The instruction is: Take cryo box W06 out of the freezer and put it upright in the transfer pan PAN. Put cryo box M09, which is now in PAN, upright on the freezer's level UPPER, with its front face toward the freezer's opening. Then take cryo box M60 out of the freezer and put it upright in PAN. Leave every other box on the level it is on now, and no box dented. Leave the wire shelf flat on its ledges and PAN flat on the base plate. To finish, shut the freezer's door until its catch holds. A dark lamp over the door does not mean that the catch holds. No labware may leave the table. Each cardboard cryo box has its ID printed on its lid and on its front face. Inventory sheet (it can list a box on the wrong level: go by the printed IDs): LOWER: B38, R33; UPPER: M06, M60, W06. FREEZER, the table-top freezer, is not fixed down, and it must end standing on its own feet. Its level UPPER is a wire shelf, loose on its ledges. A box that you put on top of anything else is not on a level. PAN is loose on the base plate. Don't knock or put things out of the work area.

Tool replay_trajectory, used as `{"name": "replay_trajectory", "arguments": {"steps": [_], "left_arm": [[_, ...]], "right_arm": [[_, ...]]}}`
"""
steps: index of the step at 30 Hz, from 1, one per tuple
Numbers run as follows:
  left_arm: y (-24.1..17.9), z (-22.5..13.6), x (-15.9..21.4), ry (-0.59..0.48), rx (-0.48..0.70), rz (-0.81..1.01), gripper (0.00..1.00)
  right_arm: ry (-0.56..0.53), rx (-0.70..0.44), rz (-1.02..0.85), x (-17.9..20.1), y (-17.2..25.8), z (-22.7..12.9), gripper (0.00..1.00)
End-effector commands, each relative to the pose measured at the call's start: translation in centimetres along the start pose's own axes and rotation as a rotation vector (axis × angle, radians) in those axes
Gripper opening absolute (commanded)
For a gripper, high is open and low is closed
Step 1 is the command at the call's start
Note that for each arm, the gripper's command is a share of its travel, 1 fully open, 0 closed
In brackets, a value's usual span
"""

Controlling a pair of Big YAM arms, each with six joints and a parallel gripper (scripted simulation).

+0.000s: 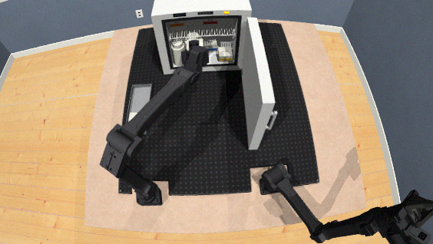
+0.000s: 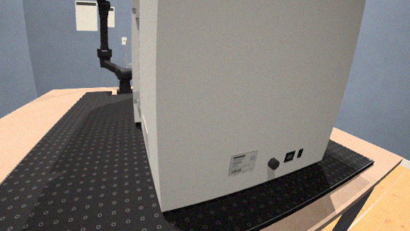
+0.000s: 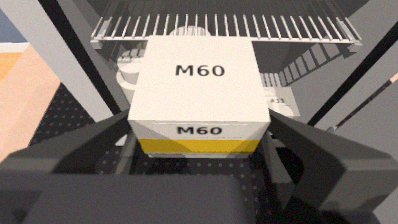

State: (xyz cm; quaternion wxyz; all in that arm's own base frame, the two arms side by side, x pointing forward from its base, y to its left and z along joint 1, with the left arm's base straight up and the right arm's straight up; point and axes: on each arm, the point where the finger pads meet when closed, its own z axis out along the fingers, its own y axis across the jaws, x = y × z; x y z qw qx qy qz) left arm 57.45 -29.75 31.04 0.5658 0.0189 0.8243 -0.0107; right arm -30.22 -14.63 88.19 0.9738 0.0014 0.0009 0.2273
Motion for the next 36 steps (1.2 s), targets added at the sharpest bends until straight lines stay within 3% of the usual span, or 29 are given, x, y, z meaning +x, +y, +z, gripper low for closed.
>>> {"name": "replay_trajectory", "arguments": {"steps": [1,10,12,13,15,36], "left_arm": [[1.6,-0.8,-2.8,-0.064,0.002,-0.023,0.77],[4.5,-0.7,-2.1,-0.064,0.001,-0.020,0.77],[4.5,-0.5,-1.5,-0.064,0.001,-0.020,0.77],[4.1,-0.1,-2.1,-0.107,0.013,-0.040,0.77],[2.7,-0.5,-4.2,-0.091,0.027,-0.026,0.77],[3.3,-0.3,-4.3,-0.084,0.015,-0.026,0.77]], "right_arm": [[0.031,-0.003,-0.011,1.4,0.0,0.3,0.00],[0.031,-0.003,-0.011,1.4,0.0,0.3,0.00],[0.031,-0.003,-0.011,1.4,0.0,0.3,0.00],[0.031,-0.003,-0.011,1.4,0.0,0.3,0.00],[0.031,-0.003,-0.011,1.4,0.0,0.3,0.00],[0.031,-0.003,-0.011,1.4,0.0,0.3,0.00]]}}
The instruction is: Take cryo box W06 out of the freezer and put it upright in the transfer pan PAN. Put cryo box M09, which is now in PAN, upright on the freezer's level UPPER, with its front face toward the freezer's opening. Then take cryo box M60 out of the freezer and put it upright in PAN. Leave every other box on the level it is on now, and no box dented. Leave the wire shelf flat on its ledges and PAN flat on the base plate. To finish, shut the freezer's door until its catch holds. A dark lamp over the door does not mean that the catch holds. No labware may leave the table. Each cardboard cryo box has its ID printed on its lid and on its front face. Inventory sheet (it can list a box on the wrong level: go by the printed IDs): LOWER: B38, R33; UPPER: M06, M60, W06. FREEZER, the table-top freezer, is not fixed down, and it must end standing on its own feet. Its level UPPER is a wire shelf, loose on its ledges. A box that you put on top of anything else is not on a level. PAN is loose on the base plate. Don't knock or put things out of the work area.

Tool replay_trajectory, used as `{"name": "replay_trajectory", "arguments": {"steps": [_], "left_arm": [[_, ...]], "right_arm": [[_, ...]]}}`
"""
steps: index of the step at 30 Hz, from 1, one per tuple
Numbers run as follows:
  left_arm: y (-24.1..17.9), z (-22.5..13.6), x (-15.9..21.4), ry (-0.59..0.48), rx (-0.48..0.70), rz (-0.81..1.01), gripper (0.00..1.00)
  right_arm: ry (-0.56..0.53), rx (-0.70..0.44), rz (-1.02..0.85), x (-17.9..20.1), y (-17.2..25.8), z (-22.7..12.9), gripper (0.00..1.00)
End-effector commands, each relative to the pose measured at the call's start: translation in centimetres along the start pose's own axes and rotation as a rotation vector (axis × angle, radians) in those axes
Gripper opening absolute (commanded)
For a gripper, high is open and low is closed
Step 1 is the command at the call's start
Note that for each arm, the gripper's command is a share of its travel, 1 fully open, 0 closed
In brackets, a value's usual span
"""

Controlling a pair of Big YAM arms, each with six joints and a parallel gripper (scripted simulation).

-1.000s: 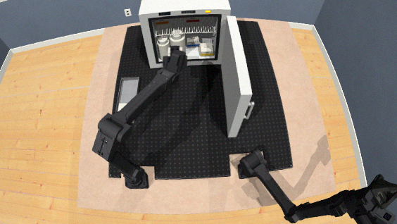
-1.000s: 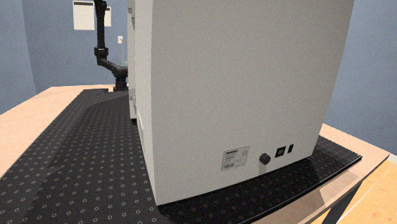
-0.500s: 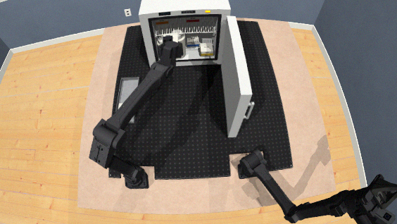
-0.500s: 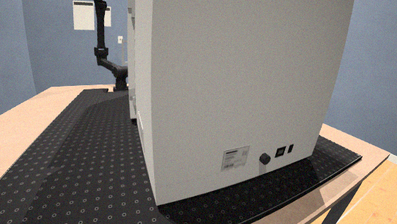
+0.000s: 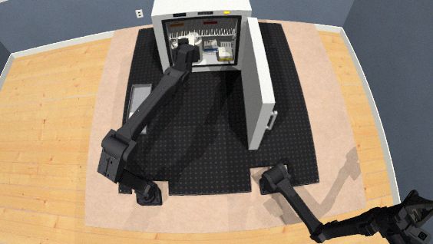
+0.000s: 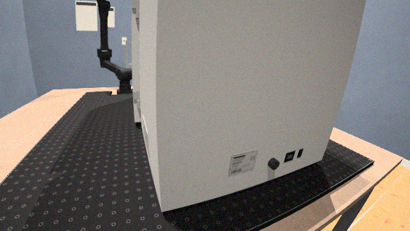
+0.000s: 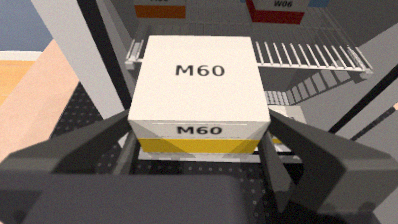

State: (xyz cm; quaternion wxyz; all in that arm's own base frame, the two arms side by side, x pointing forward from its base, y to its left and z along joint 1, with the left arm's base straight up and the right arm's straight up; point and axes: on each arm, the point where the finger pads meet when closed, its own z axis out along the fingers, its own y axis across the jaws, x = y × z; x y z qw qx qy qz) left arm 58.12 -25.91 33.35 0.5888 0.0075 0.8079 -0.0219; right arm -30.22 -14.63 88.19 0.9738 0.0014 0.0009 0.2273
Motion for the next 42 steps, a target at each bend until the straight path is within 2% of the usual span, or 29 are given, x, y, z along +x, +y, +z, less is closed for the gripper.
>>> {"name": "replay_trajectory", "arguments": {"steps": [1,17,31,32,33,34,42], "left_arm": [[-0.6,0.1,-2.0,-0.027,0.011,0.004,0.77],[-0.6,0.1,-2.0,-0.027,0.011,0.004,0.77],[0.2,0.6,-0.2,-0.001,0.006,0.018,0.77],[-0.2,0.0,-1.1,-0.008,0.012,0.006,0.77],[0.4,0.7,0.2,0.005,0.004,0.020,0.77],[-0.1,1.0,-2.5,-0.033,0.007,0.001,0.77],[-0.1,2.3,-2.9,-0.033,0.007,0.001,0.77]], "right_arm": [[0.031,-0.003,-0.011,1.4,0.0,0.3,0.00],[0.031,-0.003,-0.011,1.4,0.0,0.3,0.00],[0.031,-0.003,-0.011,1.4,0.0,0.3,0.00],[0.031,-0.003,-0.011,1.4,0.0,0.3,0.00],[0.031,-0.003,-0.011,1.4,0.0,0.3,0.00],[0.031,-0.003,-0.011,1.4,0.0,0.3,0.00],[0.031,-0.003,-0.011,1.4,0.0,0.3,0.00]]}}
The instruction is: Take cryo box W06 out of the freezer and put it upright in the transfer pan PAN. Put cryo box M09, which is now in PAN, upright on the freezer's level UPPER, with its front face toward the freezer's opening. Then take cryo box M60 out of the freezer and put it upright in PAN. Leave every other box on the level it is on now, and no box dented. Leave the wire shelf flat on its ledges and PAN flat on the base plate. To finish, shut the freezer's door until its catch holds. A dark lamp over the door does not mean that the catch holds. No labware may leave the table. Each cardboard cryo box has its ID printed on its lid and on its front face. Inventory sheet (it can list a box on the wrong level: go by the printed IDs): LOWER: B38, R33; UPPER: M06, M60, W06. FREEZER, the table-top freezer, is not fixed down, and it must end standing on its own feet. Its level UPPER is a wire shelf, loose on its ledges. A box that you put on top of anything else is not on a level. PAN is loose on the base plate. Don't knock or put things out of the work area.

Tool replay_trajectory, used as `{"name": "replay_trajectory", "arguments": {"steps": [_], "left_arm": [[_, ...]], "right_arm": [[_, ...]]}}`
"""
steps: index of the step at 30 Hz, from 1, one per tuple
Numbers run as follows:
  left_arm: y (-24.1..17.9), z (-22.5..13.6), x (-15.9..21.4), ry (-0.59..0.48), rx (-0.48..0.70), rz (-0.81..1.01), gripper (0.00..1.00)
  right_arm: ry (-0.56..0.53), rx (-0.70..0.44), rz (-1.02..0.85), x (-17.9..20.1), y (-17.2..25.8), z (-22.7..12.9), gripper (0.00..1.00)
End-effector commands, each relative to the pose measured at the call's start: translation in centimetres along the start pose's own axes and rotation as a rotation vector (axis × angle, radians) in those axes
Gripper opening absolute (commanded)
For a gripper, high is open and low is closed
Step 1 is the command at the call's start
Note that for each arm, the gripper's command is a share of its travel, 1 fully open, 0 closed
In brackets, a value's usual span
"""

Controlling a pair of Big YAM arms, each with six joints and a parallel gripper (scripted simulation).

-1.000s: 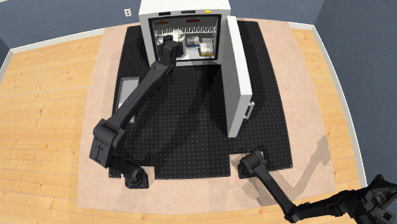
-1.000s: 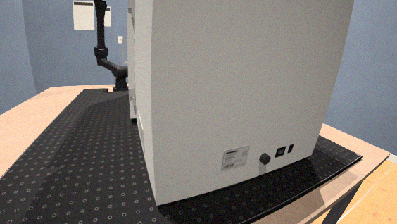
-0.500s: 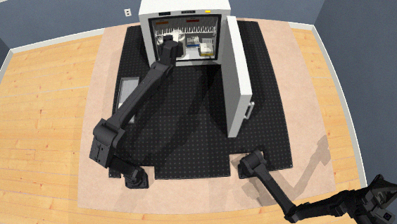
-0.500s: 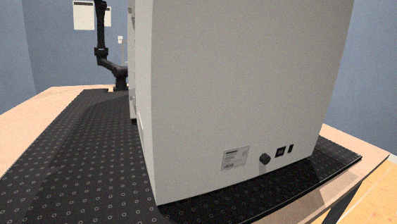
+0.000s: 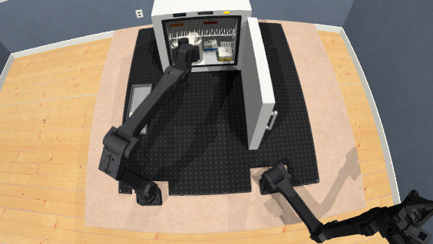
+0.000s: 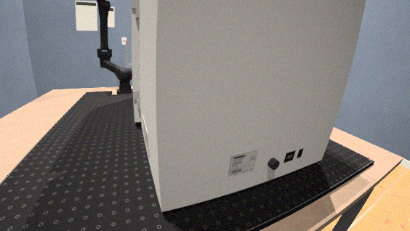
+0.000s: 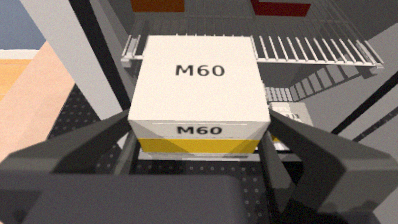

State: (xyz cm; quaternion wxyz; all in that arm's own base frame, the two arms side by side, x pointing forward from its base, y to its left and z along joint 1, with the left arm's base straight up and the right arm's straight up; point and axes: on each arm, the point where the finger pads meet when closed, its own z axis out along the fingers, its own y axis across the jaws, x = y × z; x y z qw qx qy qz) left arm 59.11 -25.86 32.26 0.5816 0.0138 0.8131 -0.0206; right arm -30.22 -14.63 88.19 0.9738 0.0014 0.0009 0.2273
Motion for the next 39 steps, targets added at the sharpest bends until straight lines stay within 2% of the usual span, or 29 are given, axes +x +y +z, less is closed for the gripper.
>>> {"name": "replay_trajectory", "arguments": {"steps": [1,39], "left_arm": [[-0.2,0.9,-3.7,-0.051,0.002,-0.010,0.77],[-0.1,6.3,-4.9,-0.053,0.004,-0.006,0.77]], "right_arm": [[0.031,-0.003,-0.011,1.4,0.0,0.3,0.00],[0.031,-0.003,-0.011,1.4,0.0,0.3,0.00]]}}
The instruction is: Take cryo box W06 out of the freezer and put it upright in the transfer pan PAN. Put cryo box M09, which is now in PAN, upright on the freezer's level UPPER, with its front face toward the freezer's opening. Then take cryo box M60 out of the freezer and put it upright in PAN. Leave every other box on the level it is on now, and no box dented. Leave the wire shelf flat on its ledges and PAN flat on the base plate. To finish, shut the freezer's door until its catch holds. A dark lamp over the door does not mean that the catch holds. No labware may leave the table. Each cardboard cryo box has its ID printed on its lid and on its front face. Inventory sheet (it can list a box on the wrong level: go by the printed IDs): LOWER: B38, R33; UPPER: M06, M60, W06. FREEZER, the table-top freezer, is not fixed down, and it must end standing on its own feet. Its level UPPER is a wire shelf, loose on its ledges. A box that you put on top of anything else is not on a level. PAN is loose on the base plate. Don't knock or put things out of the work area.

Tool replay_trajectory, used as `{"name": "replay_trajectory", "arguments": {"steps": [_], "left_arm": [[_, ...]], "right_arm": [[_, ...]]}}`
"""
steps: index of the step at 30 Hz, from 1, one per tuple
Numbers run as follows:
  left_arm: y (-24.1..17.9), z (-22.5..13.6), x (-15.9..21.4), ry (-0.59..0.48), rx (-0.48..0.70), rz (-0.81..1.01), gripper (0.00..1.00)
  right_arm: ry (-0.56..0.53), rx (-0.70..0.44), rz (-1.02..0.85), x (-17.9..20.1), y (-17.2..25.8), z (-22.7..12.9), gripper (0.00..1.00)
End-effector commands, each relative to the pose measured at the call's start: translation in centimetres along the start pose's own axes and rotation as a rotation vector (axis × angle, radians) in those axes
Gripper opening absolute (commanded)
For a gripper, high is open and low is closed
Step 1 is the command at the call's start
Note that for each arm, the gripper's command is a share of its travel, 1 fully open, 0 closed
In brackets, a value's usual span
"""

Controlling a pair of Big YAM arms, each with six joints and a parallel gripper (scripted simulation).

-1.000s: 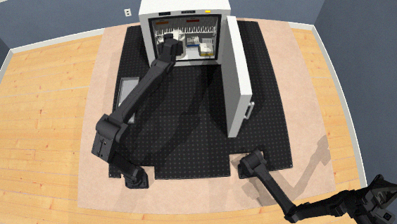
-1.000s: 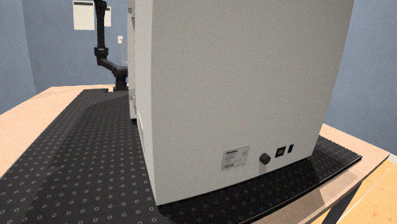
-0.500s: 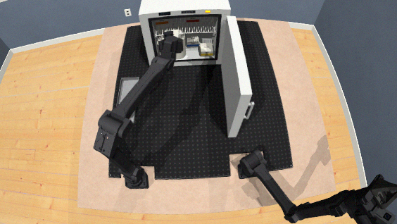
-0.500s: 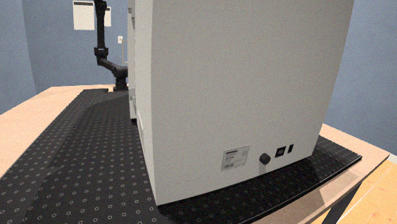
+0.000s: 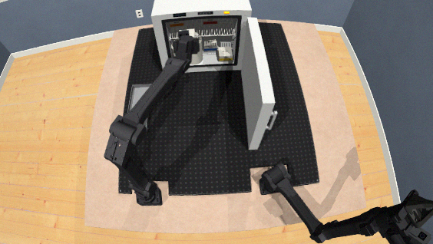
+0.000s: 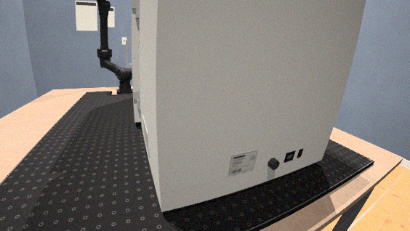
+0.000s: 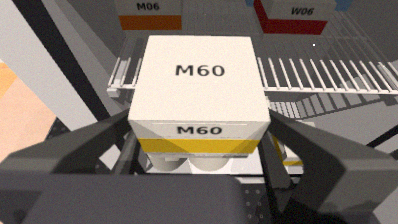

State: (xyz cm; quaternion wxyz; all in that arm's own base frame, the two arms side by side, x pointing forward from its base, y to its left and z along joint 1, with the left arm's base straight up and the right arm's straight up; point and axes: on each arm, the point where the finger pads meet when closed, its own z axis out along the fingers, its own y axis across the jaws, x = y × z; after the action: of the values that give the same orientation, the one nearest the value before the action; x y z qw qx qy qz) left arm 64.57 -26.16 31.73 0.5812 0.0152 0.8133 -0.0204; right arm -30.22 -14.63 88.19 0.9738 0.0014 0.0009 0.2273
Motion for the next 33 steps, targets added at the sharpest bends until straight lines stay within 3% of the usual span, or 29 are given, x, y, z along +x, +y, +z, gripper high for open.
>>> {"name": "replay_trajectory", "arguments": {"steps": [1,33], "left_arm": [[0.0,1.1,-3.6,-0.052,0.002,-0.007,0.77],[-0.1,5.5,-4.1,-0.028,0.003,0.007,0.77]], "right_arm": [[0.031,-0.003,-0.011,1.4,0.0,0.3,0.00],[0.031,-0.003,-0.011,1.4,0.0,0.3,0.00]]}}
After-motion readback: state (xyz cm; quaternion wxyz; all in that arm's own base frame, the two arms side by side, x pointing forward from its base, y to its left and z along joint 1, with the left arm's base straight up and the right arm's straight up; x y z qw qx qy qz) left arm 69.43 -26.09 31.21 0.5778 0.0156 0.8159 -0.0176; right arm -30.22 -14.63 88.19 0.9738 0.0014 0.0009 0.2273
